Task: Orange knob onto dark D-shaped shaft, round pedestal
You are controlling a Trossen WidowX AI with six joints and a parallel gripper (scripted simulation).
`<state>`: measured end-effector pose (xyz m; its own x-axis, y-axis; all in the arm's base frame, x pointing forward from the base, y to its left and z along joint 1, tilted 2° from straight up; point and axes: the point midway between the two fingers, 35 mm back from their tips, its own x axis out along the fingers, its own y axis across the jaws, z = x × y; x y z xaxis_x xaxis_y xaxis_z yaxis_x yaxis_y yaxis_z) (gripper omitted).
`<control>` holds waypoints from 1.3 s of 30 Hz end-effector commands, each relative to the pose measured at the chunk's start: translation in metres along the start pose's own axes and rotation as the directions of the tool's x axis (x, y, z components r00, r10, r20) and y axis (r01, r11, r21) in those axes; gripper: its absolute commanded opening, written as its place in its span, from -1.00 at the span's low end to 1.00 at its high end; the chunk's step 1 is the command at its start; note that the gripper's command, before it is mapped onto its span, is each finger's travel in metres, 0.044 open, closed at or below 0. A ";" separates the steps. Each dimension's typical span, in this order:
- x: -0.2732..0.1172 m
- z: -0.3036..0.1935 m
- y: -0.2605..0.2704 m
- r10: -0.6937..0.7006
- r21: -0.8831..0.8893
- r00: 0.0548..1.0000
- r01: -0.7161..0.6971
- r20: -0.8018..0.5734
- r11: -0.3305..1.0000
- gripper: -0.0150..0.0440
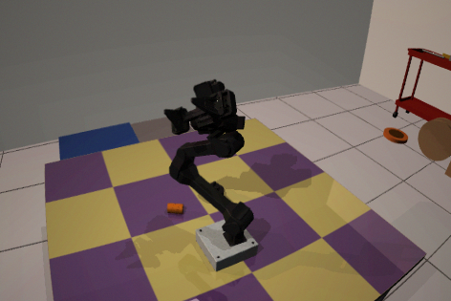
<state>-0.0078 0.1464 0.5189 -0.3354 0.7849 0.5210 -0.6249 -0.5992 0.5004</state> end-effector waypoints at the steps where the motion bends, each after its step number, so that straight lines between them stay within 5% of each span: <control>1: 0.000 -0.001 0.003 0.011 -0.002 1.000 -0.011 -0.003 1.000 0.95; 6: -0.006 -0.024 0.085 0.310 -0.017 0.949 -0.311 -0.066 0.950 1.00; 12: -0.059 -0.035 0.179 0.659 0.093 0.749 -0.653 -0.070 0.752 1.00; 21: -0.224 -0.006 0.265 0.989 0.160 0.143 -0.978 0.031 0.137 1.00; 30: -0.399 0.064 0.214 0.835 0.094 -0.493 -0.845 0.242 -0.526 1.00; 39: -0.493 0.123 0.075 0.381 -0.120 -0.836 -0.458 0.394 -0.881 1.00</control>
<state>0.1505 -0.3125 0.4109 0.1785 -0.9751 0.1316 0.6768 0.0246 -0.7358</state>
